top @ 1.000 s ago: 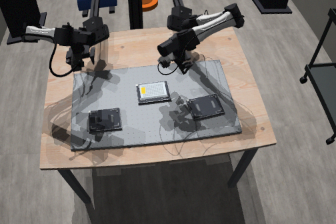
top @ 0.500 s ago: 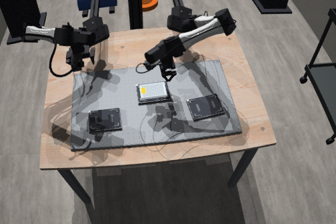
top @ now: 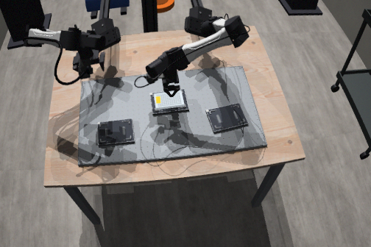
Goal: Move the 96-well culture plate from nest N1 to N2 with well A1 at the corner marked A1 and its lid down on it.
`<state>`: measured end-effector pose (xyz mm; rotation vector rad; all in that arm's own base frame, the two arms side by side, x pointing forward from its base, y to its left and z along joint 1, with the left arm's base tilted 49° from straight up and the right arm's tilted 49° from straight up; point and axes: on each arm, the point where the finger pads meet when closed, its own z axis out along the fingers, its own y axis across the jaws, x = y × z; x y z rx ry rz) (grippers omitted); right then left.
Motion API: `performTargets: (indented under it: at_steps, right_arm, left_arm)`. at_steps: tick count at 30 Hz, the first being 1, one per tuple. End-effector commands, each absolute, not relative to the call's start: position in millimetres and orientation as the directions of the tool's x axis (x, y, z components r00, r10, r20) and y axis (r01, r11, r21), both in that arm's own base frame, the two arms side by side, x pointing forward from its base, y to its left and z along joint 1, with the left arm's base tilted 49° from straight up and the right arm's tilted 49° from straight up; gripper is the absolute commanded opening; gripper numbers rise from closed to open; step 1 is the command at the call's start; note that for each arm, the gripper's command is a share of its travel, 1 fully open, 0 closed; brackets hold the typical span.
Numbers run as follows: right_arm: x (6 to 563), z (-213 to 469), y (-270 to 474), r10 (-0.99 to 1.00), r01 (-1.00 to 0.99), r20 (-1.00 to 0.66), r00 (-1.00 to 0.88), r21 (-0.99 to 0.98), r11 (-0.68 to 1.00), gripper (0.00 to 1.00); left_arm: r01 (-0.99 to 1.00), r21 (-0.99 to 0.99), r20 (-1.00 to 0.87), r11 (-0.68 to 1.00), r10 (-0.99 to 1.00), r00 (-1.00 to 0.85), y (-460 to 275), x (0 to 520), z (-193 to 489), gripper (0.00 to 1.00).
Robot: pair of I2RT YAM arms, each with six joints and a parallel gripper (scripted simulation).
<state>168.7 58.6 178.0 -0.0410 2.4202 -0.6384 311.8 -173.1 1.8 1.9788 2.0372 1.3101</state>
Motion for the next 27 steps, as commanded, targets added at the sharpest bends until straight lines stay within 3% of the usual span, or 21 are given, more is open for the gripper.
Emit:
performTargets:
  at_steps: [1, 27]
  right_arm:
    - [164.9, 177.3, 58.0, -0.184, 0.164, -0.542, -0.82, -0.531, 0.831, 1.0]
    - [164.9, 177.3, 58.0, -0.184, 0.164, -0.542, -0.82, -0.531, 0.831, 1.0]
  left_arm:
    - [0.813, 0.568, 0.501, -0.13, 0.839, -0.215, -178.0, 324.6, -3.4, 1.0]
    - [0.82, 0.554, 0.523, -0.144, 0.826, -0.208, -162.7, 327.3, -17.1, 1.0]
